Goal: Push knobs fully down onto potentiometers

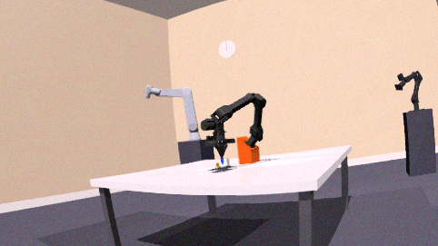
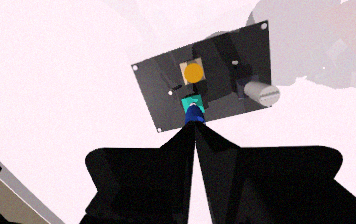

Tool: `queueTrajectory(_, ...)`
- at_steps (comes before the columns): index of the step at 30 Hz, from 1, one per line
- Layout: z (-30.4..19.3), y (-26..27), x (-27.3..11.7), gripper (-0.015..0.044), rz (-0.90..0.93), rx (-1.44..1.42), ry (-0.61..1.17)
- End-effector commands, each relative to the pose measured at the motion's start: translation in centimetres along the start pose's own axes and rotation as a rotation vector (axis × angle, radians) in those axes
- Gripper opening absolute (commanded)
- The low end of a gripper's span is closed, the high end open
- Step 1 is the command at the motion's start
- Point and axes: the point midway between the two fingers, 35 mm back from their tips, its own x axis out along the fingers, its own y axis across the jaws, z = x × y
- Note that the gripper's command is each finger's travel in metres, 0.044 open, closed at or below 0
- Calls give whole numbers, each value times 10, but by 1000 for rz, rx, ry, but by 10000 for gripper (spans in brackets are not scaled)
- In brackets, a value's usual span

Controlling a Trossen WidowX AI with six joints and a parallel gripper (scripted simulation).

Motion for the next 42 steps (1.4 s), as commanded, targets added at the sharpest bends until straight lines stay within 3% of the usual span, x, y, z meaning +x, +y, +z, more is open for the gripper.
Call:
queueTrajectory(1,-1,-1,5,0,-4,-1,3)
queueTrajectory(42,-1,-1,19,0,-4,-1,3)
